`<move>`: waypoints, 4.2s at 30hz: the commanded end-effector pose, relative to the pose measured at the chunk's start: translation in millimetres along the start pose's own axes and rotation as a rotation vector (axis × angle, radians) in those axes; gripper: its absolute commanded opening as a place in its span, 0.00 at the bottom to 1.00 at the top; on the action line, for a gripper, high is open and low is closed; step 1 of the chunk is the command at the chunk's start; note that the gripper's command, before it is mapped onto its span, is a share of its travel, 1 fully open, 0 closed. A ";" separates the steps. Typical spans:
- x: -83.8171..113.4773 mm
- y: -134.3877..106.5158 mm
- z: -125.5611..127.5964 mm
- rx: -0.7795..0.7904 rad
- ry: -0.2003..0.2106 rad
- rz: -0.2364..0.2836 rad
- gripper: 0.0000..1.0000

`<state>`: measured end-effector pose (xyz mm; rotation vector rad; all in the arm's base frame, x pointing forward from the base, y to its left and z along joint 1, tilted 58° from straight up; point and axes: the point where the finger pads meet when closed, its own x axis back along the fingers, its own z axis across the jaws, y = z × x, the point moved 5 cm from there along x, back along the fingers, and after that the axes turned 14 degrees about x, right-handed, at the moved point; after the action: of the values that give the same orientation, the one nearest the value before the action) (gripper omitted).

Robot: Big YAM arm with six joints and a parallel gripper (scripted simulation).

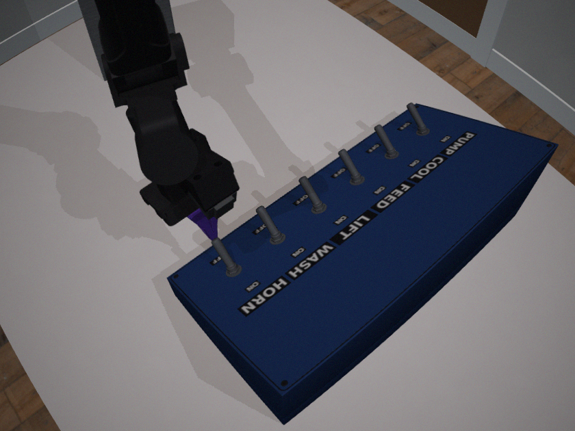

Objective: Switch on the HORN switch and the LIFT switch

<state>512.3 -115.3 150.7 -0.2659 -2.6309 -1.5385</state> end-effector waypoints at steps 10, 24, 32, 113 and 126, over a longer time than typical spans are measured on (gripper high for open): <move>-0.6 50.5 -13.3 0.011 -0.034 -0.117 0.00; -0.6 50.5 -13.3 0.011 -0.034 -0.117 0.00; -0.6 50.5 -13.3 0.011 -0.034 -0.117 0.00; -4.7 28.9 -14.1 0.005 -0.032 -0.075 0.00; 2.6 16.4 -5.2 0.012 -0.023 -0.079 0.00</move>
<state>518.8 -115.0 159.8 -0.2053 -2.6821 -1.5491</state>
